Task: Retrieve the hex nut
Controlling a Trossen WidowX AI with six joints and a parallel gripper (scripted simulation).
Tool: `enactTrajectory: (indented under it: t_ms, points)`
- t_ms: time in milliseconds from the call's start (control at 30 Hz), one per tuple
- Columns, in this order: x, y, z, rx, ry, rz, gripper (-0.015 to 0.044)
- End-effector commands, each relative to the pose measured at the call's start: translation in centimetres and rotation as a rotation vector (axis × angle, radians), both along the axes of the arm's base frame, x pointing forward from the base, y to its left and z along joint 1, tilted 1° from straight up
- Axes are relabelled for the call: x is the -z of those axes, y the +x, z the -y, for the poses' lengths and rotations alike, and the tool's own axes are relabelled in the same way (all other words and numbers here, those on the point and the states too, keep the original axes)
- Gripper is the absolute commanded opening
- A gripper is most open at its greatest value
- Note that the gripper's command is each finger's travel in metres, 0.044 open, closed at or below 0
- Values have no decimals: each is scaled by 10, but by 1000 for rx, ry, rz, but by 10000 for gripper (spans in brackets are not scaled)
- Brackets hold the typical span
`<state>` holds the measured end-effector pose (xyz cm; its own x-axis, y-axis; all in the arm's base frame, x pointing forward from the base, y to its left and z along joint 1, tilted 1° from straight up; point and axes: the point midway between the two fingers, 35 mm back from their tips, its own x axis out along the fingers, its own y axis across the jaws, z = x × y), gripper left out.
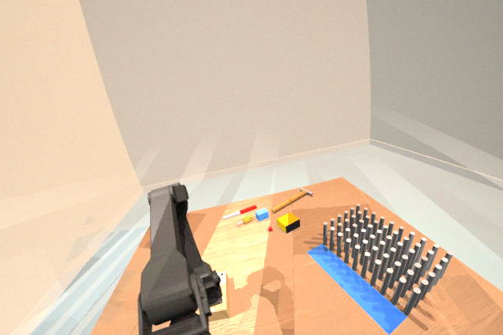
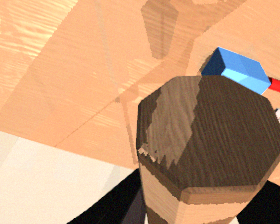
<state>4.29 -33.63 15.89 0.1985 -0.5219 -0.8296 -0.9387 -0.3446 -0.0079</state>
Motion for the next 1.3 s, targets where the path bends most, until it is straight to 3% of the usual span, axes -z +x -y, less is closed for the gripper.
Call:
enactTrajectory:
  t_ms: [0, 667, 1267]
  points:
    - [-4, 27, -11, -126, -5, 0, 0]
    - [-8, 133, -90, -698, -6, -5, 0]
    - [-13, 188, -186, -1207, -28, 4, 0]
